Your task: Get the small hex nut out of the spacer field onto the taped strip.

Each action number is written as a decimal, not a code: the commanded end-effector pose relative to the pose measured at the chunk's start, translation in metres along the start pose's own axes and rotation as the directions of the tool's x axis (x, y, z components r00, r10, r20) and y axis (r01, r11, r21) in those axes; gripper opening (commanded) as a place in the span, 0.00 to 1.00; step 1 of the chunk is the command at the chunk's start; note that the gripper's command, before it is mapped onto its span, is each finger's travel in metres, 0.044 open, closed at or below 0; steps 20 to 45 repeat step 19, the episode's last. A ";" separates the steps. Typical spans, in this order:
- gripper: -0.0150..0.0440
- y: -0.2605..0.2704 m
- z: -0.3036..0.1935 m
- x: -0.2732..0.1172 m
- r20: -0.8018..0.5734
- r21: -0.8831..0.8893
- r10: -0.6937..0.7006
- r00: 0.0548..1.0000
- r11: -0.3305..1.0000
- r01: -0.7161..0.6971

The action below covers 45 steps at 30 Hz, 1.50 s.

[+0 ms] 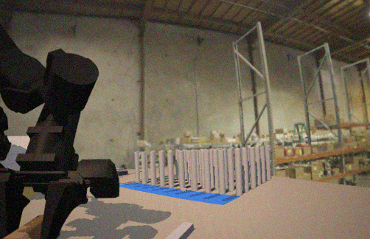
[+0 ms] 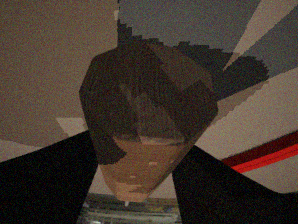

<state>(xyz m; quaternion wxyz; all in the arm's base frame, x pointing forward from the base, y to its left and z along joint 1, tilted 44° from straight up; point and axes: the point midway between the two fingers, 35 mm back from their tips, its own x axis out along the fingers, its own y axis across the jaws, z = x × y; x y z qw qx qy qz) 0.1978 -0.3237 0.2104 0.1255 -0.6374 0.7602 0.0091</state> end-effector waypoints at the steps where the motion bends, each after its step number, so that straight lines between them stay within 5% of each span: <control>1: 0.25 0.001 0.001 0.002 -0.002 -0.005 -0.004 1.000 1.000 0.004; 19: 1.00 0.001 0.000 0.001 -0.002 0.000 0.000 1.000 1.000 0.000; 45: 1.00 0.001 0.000 0.001 -0.002 0.000 0.000 1.000 1.000 0.000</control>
